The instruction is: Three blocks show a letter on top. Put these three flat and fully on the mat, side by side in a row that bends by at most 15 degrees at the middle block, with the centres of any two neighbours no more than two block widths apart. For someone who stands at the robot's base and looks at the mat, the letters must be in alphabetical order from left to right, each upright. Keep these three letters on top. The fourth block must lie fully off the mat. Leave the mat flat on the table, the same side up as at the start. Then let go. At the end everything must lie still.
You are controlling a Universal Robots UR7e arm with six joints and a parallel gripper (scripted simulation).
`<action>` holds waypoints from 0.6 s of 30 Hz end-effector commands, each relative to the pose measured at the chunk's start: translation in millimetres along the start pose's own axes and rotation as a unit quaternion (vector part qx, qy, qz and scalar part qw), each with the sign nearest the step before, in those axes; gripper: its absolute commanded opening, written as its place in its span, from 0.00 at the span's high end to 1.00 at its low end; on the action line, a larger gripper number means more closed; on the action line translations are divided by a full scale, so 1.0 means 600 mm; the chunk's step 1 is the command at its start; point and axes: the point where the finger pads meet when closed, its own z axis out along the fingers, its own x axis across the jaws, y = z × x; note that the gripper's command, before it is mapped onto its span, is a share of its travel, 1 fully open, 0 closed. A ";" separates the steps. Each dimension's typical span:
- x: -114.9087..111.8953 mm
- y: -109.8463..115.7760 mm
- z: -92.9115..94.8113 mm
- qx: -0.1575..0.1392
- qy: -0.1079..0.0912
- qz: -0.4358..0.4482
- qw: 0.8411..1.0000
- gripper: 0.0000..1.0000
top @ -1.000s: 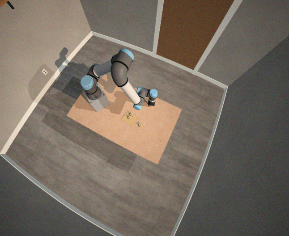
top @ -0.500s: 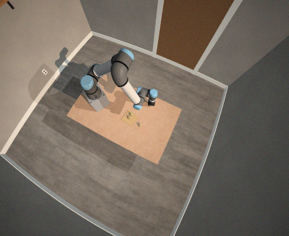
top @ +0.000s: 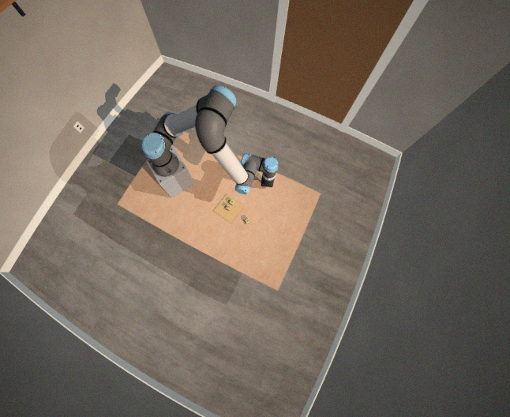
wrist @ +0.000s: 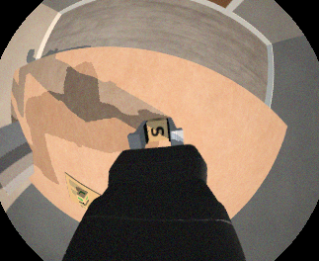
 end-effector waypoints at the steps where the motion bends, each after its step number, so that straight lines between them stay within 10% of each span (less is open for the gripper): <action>1: 0.001 0.000 -0.001 0.000 0.001 0.000 1.000 0.51; 18: 0.001 0.000 -0.051 0.000 0.001 0.000 1.000 0.51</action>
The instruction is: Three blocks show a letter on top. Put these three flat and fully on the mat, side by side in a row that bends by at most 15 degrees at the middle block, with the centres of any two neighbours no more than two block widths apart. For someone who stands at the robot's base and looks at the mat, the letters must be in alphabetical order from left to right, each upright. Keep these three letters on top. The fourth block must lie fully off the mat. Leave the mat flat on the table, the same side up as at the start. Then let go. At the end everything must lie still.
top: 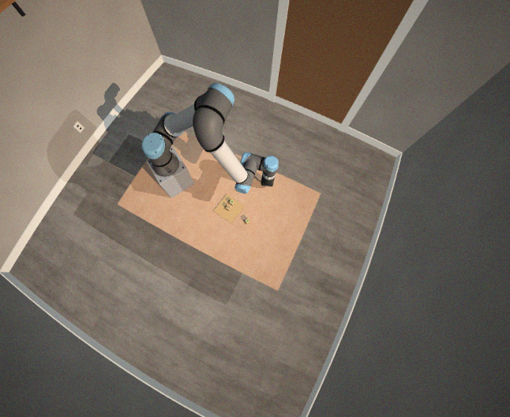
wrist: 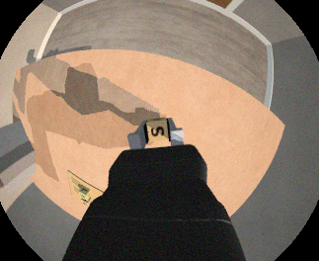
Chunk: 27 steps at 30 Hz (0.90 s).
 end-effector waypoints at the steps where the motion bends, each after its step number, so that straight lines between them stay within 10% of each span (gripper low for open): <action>1: 0.002 0.000 -0.041 0.000 0.002 0.000 1.000 0.51; 9: 0.002 0.000 -0.123 0.000 0.002 0.000 1.000 0.51; 27: 0.002 0.000 -0.148 0.000 0.002 0.000 1.000 0.51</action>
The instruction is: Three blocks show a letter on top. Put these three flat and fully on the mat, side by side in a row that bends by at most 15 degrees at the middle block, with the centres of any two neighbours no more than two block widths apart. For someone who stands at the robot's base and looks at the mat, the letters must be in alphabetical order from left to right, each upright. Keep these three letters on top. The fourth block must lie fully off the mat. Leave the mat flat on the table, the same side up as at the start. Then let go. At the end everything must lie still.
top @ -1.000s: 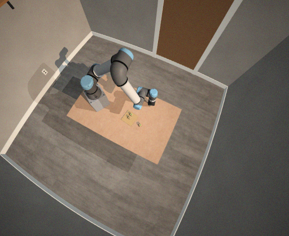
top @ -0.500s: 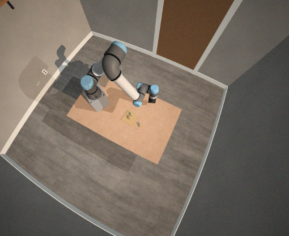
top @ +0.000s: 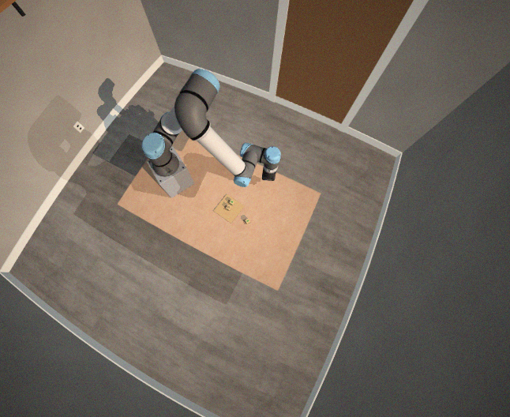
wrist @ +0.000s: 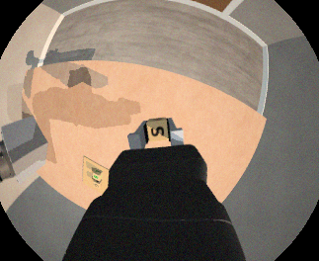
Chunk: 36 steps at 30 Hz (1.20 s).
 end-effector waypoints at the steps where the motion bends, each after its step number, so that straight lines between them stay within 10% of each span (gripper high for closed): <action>1: 0.001 0.000 -0.002 0.000 0.001 0.000 1.000 0.51; 36: -0.018 0.055 -0.001 0.000 0.001 0.195 0.981 0.51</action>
